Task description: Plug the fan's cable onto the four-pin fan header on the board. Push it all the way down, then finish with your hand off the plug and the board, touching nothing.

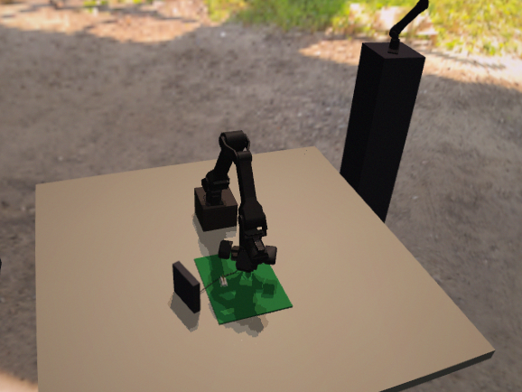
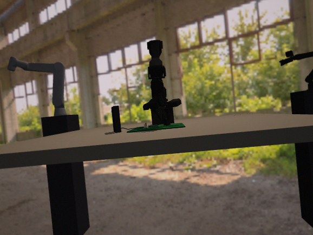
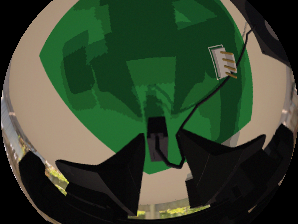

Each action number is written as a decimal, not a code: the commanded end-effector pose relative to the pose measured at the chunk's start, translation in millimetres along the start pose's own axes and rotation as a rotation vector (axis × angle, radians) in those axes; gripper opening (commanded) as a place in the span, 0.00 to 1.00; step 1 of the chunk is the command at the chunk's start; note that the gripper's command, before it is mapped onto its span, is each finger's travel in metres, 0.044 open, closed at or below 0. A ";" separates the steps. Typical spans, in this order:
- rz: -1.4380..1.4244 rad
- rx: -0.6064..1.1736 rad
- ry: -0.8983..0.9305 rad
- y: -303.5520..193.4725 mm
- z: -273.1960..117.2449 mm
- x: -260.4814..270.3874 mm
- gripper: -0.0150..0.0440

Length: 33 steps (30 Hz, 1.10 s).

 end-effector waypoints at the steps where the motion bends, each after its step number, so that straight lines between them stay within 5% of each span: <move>1: 0.000 0.000 0.000 0.0 -0.1 0.1 0.50; 14: 0.000 0.000 0.000 0.0 -0.1 0.1 0.35; 16: 0.000 0.000 0.000 -0.2 -2.2 0.2 0.26; 33: 0.002 0.004 0.000 -10.1 -54.7 -0.1 0.25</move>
Point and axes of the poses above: the point midway between the two fingers, 35 mm back from their tips, its own z axis out along the fingers, its own x axis across the jaws, y = z × x, the point moved 8 cm from there along -z, back along the fingers, and after that the axes turned 12 degrees about z, right-handed, at the moved point
